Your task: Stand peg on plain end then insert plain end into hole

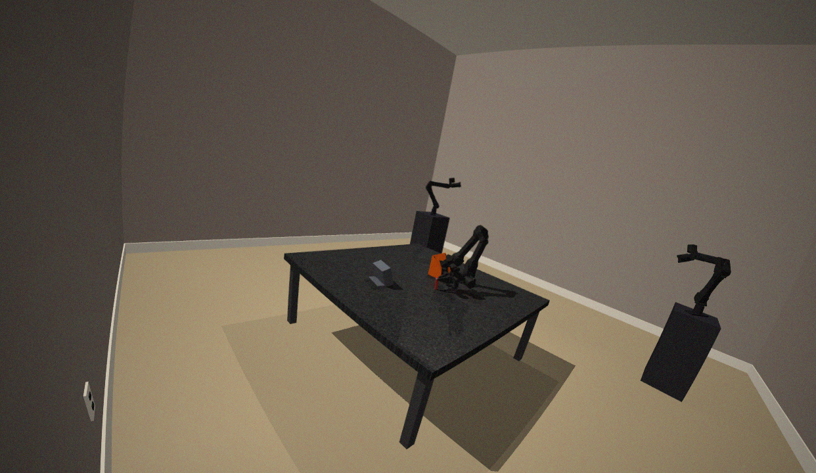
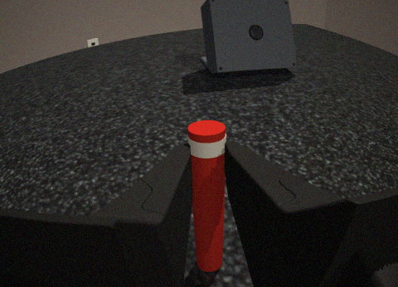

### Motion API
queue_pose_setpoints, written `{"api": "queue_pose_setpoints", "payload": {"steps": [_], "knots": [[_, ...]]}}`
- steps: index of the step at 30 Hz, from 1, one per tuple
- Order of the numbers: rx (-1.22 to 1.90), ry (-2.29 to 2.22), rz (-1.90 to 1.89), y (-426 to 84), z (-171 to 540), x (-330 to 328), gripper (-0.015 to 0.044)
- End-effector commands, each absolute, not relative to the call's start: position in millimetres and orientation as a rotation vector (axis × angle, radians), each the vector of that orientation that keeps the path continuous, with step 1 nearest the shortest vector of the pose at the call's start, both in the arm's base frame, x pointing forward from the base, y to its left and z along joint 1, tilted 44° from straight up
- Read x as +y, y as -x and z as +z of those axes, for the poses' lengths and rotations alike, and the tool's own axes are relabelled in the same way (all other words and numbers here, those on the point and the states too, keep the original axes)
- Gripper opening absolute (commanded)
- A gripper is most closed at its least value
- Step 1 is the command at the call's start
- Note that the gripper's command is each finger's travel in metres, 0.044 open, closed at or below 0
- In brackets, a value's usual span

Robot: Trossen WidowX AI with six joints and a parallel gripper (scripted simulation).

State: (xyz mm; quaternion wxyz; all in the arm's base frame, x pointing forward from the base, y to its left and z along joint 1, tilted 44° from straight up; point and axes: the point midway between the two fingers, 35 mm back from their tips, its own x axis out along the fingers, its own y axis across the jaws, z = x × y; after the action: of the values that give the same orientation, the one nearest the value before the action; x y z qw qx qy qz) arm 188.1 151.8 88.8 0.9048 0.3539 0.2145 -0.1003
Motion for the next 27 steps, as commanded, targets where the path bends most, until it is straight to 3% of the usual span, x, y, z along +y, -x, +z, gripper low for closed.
{"api": "queue_pose_setpoints", "payload": {"steps": [1,27], "knots": [[0.444,-0.731,-0.207,-186.3,87.6,153.5,0.0049],[0.405,-0.737,-0.228,-182.4,87.2,154.4,0.0049]]}}
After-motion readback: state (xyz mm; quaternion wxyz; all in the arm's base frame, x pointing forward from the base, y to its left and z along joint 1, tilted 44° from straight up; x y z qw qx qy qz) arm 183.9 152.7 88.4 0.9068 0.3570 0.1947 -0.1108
